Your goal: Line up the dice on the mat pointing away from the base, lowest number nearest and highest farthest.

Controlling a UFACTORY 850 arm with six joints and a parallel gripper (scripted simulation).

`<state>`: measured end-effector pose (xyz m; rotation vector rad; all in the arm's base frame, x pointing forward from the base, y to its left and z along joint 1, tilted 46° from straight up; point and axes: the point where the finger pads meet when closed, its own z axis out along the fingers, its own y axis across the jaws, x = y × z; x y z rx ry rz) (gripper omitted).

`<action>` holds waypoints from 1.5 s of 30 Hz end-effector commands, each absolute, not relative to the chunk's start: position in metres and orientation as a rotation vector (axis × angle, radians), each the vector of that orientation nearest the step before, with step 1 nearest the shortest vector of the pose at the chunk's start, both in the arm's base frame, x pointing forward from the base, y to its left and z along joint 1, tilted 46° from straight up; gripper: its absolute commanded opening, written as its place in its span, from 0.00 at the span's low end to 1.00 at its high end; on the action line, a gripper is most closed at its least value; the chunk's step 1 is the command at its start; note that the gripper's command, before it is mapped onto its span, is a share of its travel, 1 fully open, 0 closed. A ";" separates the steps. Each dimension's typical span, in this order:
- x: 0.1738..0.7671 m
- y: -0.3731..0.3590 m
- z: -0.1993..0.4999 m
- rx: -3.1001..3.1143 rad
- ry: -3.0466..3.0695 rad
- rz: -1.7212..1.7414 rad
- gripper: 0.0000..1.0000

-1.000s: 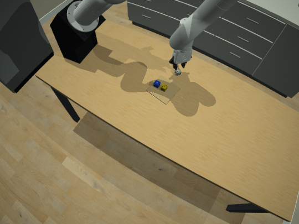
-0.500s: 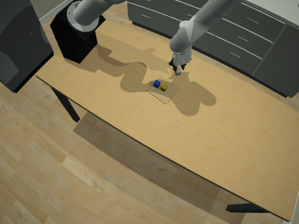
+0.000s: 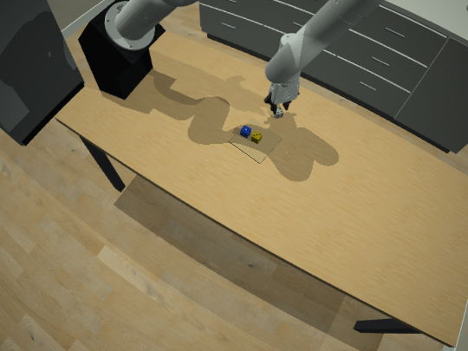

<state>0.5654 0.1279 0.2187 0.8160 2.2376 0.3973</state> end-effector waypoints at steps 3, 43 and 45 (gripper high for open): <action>0.566 0.128 0.219 0.816 2.237 0.398 0.47; 0.572 0.128 0.213 0.816 2.237 0.398 0.47; 0.575 0.129 0.210 0.816 2.237 0.398 0.47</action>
